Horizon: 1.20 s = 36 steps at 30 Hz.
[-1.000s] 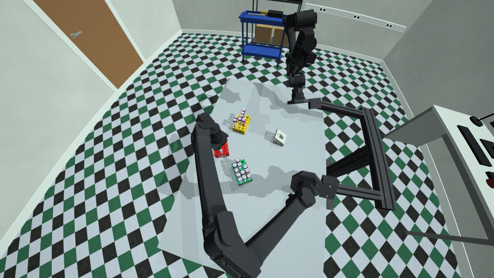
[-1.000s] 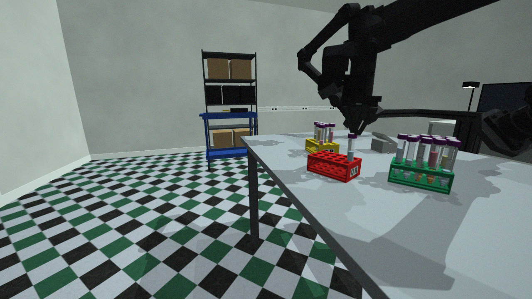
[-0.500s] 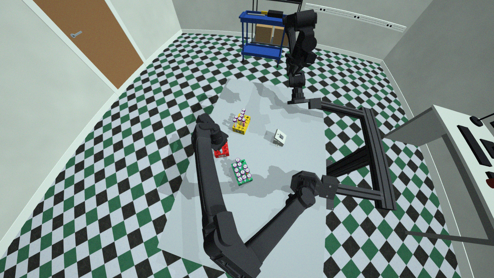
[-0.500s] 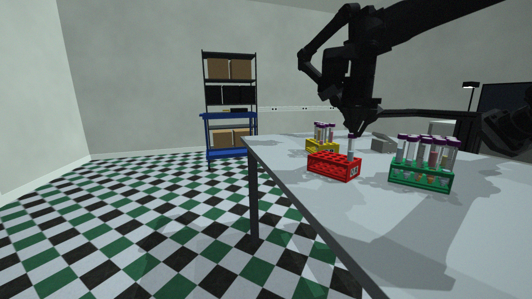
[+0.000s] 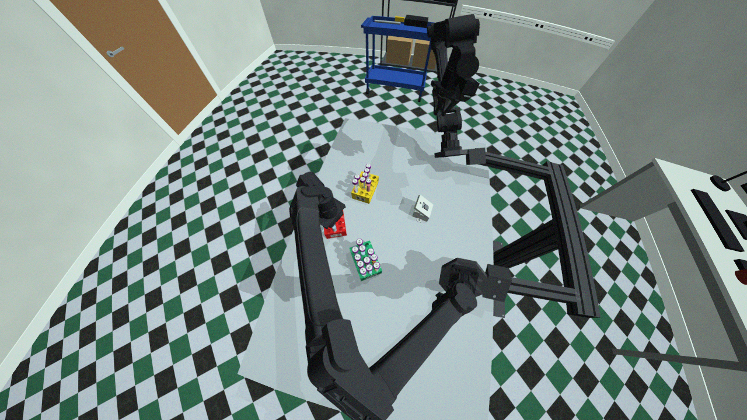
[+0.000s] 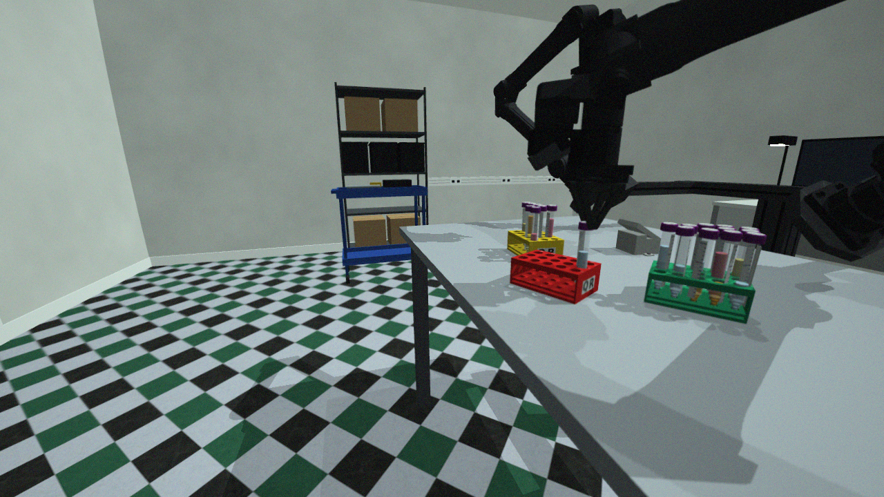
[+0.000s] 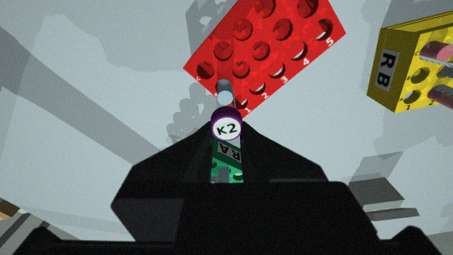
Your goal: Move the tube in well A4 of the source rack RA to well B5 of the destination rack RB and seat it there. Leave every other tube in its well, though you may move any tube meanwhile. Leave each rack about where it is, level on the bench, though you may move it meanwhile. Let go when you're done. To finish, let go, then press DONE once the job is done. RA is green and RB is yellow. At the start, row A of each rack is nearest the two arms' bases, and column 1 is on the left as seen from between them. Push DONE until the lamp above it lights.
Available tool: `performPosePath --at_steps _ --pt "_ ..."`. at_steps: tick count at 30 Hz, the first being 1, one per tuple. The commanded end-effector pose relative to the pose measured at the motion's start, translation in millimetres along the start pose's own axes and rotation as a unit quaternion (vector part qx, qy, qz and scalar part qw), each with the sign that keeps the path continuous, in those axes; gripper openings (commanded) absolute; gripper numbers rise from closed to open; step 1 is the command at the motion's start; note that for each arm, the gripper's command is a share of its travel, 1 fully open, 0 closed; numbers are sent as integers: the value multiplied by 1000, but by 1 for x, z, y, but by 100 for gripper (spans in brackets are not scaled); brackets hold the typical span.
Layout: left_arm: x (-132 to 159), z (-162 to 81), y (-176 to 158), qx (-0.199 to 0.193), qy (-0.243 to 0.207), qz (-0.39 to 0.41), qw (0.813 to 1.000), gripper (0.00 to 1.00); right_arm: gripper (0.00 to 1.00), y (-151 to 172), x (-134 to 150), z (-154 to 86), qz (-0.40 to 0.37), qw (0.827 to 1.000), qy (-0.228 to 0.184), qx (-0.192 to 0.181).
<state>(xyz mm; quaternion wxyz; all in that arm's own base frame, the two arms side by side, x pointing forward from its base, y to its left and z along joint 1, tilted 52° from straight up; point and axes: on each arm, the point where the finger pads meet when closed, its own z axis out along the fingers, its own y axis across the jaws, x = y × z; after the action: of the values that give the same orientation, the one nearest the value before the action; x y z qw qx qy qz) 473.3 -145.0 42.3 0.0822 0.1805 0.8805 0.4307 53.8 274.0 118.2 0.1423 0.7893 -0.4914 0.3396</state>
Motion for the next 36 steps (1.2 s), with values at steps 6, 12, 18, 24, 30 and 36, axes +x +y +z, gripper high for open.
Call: performPosePath --at_steps 6,12,18,24,30,36 --pt "0 16 0 -1 11 -4 1000 0 30 -6 -5 -11 6 1000 -15 5" --pt "0 16 0 -1 11 -4 1000 0 30 -6 -5 -11 6 1000 -15 5" --pt "0 16 0 -1 11 -4 1000 0 30 -6 -5 -11 6 1000 -15 5" --pt "-1 15 0 -1 10 -6 1000 0 30 -6 -5 -11 6 1000 -15 5" --pt "-3 11 3 -1 12 -10 1000 0 30 -6 -5 -11 6 1000 -15 5" --pt "-11 1 4 1 5 -14 1000 0 30 -6 -5 -11 6 1000 -15 5"
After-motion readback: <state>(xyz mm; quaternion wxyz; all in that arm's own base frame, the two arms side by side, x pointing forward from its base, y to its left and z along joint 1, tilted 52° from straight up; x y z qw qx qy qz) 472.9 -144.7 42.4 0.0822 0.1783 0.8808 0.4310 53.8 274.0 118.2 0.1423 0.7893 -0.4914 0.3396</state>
